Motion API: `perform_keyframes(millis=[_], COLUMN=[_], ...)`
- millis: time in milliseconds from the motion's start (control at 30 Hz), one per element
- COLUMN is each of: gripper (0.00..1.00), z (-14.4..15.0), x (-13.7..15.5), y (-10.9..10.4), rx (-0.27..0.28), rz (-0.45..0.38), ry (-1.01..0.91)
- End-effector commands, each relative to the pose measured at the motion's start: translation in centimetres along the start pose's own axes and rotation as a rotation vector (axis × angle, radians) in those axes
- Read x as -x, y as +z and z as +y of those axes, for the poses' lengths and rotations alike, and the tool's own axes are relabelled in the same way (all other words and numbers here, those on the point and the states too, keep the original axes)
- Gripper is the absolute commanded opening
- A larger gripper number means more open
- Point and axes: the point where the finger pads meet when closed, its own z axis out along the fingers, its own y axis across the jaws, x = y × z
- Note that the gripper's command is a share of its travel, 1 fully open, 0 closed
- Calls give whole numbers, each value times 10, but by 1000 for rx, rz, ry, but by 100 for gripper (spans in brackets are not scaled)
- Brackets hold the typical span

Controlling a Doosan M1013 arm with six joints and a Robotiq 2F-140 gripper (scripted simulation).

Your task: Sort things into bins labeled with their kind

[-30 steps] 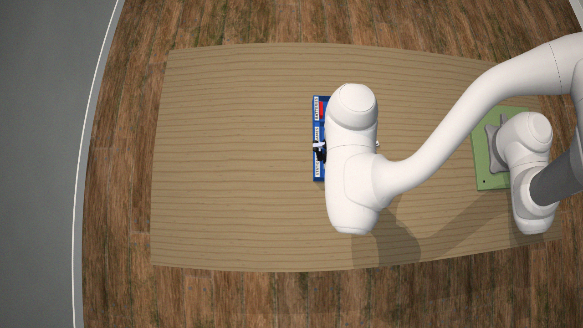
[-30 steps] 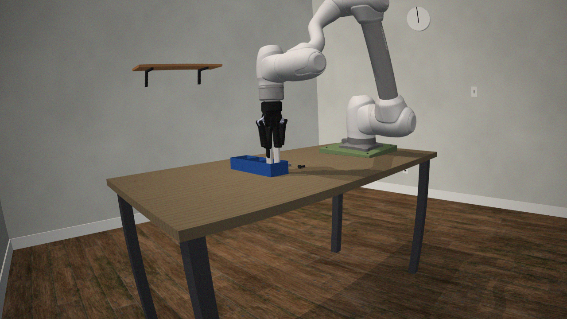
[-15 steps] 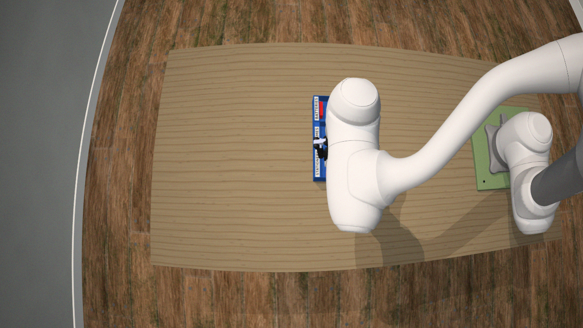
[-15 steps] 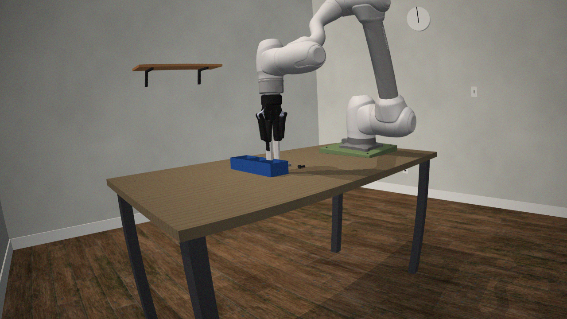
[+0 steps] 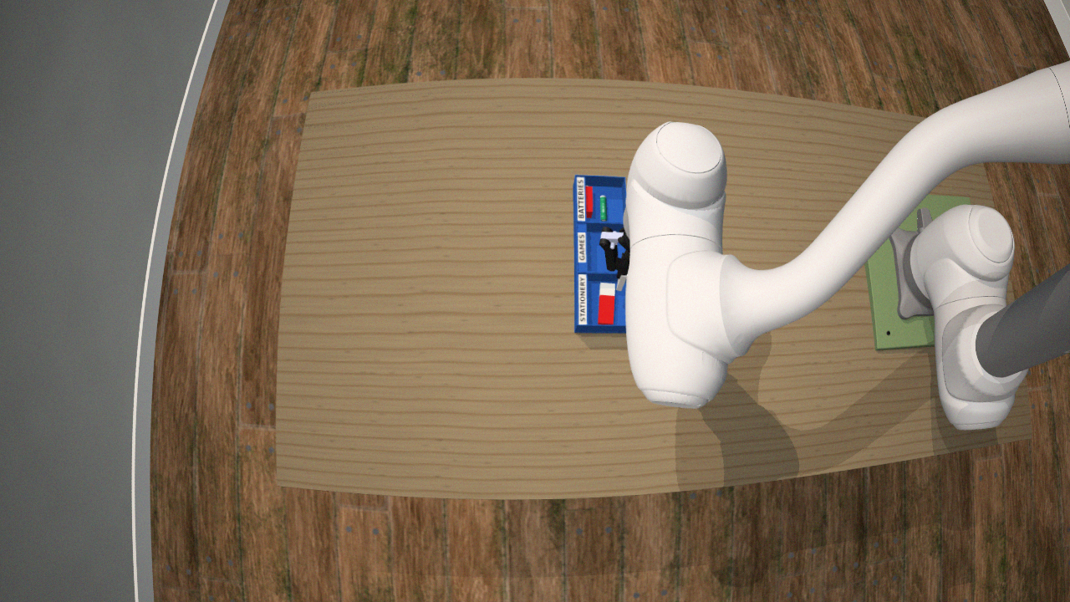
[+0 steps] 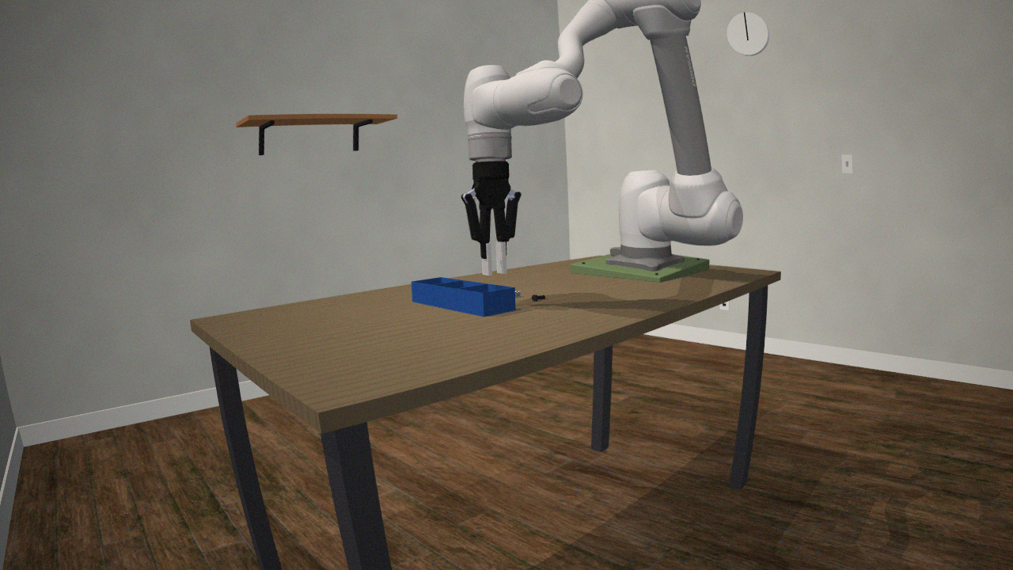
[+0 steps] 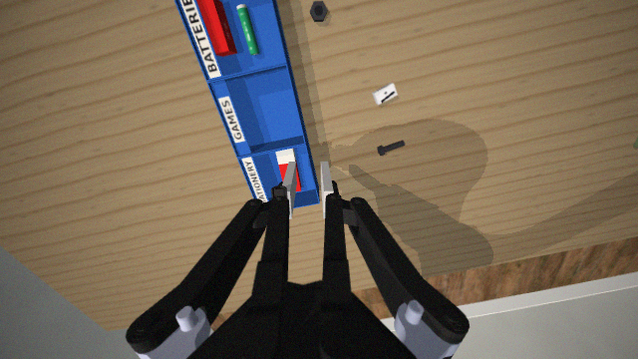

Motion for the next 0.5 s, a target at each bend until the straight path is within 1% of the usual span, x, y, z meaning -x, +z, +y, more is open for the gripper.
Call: perform_keyframes(millis=[0,33,100,433,467], gripper=[18,18,18,18,18], z=[18,18,31,95,95], x=[-15,-15,-25,-78,-78], y=[-1,-1,-2,-4,-4], rx=[-4,-4,-5,-3,-3], rz=[4,4,5,1,0], ry=[116,116,250,650,691])
